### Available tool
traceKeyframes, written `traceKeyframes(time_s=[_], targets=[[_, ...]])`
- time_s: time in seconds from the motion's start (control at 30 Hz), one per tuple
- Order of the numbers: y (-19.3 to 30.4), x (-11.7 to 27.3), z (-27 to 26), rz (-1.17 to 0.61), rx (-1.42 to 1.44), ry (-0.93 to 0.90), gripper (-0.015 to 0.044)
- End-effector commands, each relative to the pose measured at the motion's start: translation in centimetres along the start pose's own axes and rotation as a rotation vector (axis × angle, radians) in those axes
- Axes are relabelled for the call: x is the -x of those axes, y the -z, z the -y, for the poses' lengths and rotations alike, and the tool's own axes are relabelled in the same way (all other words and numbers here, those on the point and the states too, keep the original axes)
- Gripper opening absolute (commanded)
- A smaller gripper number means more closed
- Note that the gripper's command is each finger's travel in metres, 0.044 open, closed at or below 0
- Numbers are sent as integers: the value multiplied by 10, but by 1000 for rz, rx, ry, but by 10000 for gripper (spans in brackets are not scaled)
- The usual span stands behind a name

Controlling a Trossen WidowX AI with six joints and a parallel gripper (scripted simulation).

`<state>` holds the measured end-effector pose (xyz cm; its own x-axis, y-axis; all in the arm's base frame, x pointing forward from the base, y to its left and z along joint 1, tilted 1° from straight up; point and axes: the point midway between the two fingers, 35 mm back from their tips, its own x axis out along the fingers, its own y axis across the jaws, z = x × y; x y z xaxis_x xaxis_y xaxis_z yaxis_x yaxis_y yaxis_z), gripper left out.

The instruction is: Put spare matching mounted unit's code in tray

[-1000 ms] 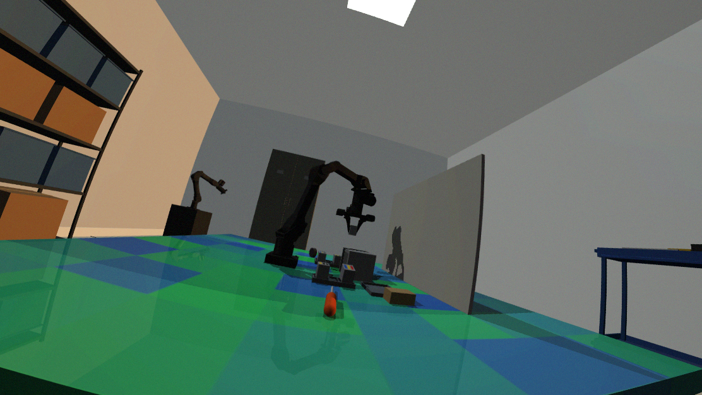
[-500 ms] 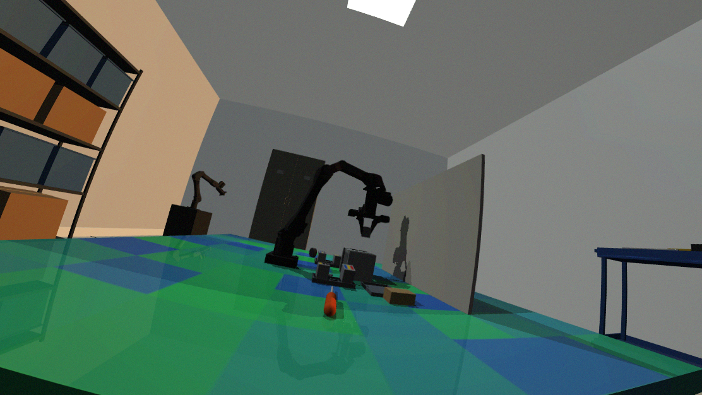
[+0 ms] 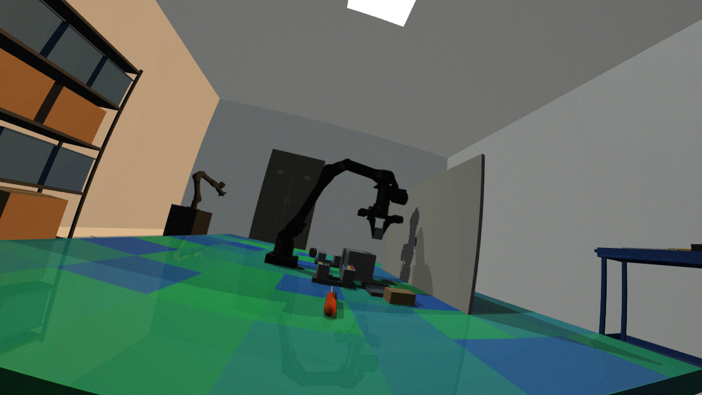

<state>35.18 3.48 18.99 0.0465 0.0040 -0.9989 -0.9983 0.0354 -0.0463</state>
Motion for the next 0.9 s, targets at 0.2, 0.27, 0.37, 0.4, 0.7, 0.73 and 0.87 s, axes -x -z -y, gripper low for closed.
traceKeyframes(time_s=[0.2,0.27,0.37,0.4,0.7,0.73,0.87], targets=[[58,2,11,-3,13,4,0],[70,1,12,-4,14,3,0],[89,1,13,-6,16,3,0],[96,1,12,-7,17,3,0],[153,1,7,-12,23,0,0],[159,1,6,-13,23,0,0],[185,1,0,-15,26,-1,0]])
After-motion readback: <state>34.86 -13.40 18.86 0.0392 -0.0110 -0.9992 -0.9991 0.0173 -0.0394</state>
